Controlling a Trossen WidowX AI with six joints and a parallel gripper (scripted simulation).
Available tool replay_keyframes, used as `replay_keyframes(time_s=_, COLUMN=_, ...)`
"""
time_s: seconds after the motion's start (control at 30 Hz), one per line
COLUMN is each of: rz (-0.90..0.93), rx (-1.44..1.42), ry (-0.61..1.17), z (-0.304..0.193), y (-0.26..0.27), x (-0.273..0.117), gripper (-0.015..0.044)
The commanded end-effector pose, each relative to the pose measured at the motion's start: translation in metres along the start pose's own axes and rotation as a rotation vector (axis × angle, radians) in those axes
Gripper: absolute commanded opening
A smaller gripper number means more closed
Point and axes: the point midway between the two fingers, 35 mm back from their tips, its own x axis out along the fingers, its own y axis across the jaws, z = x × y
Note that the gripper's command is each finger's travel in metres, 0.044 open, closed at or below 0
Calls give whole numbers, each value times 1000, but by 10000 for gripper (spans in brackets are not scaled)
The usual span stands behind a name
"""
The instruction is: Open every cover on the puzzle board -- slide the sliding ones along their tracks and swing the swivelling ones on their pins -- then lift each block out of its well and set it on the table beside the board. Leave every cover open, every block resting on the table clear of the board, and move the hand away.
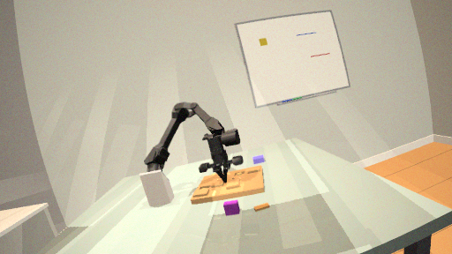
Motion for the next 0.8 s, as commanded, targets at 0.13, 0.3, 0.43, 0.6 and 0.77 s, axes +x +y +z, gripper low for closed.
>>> replay_keyframes(time_s=0.13, rz=12, rx=-1, ry=-8, z=3, y=2, x=6, gripper=0)
replay_keyframes(time_s=0.3, rz=2, rx=0, ry=-1, z=-1, y=3, x=1, gripper=0)
replay_keyframes(time_s=0.43, rz=4, rx=0, ry=-2, z=-1, y=8, x=2, gripper=0)
replay_keyframes(time_s=0.6, rz=8, rx=0, ry=-4, z=-2, y=14, x=3, gripper=0)
replay_keyframes(time_s=0.77, rz=12, rx=0, ry=-7, z=-3, y=20, x=5, gripper=0)
